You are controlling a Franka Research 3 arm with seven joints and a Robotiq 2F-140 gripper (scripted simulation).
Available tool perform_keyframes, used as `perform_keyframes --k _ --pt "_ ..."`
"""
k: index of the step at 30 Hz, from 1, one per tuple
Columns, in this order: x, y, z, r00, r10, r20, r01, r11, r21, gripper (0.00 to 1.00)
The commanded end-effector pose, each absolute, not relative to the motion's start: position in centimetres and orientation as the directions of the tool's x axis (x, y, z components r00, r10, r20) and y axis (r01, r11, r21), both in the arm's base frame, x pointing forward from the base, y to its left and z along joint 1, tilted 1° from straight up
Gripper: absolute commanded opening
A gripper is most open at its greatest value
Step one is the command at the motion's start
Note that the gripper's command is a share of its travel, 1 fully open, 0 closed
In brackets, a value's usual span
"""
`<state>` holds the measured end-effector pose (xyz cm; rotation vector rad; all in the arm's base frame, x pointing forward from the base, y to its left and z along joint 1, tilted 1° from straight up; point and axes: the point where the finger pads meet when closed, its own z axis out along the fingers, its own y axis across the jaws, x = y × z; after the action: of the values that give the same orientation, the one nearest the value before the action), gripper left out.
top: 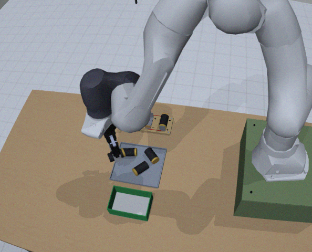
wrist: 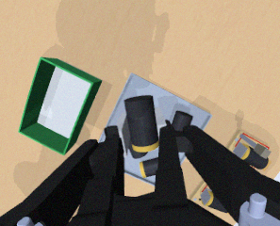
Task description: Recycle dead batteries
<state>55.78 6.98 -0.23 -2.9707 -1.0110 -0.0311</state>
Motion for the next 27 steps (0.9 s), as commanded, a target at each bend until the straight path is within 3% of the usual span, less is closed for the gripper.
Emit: perform_keyframes --k 1,15,27 --pt "55.81 6.71 -0.14 0.514 0.858 0.005 0.858 -0.514 0.018 0.16" --pt "55.81 6.71 -0.14 0.155 0.988 -0.002 0.988 -0.155 0.018 0.16" --pt "55.81 6.71 -0.14 0.034 0.999 -0.004 0.999 -0.034 0.018 0.16"
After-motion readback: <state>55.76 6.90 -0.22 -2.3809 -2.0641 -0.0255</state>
